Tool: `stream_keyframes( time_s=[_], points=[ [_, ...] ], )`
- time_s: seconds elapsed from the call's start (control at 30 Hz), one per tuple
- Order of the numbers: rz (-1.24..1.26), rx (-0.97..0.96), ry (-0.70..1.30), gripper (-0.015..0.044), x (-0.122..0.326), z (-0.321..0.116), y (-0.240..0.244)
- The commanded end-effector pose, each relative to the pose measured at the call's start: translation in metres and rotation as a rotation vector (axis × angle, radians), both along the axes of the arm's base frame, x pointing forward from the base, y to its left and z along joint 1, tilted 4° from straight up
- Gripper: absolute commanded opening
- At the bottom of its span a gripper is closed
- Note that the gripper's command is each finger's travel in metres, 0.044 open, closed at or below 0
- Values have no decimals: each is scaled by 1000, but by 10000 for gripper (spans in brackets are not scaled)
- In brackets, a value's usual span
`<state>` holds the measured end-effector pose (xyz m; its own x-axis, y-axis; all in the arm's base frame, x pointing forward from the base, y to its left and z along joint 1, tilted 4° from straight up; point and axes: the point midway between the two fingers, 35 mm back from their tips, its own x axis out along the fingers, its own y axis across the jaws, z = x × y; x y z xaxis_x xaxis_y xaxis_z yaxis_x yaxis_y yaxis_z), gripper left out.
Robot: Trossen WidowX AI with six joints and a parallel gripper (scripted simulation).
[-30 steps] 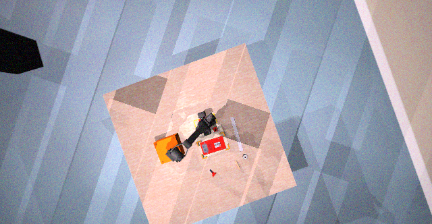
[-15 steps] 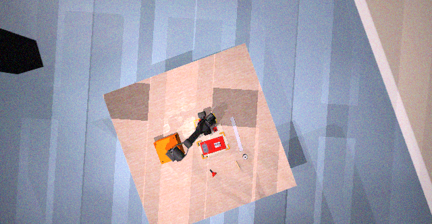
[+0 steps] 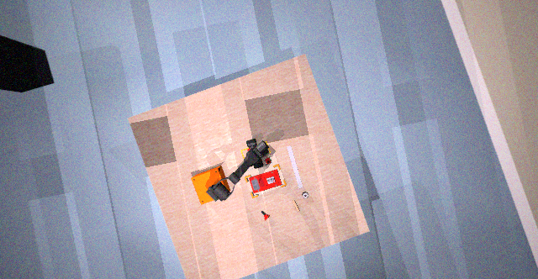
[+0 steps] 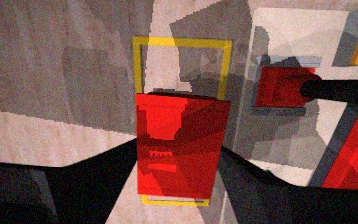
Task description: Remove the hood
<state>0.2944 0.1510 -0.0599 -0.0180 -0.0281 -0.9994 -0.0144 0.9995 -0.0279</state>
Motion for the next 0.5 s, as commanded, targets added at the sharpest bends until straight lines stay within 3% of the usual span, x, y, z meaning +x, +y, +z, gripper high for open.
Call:
stream_keyframes(
  time_s=[0.0,0.13,0.47],
  points=[
    [0,0,-1,341,0,0,0],
    [0,0,0,440,0,2,0],
    [0,-1,4,440,2,74,2]
  ],
)
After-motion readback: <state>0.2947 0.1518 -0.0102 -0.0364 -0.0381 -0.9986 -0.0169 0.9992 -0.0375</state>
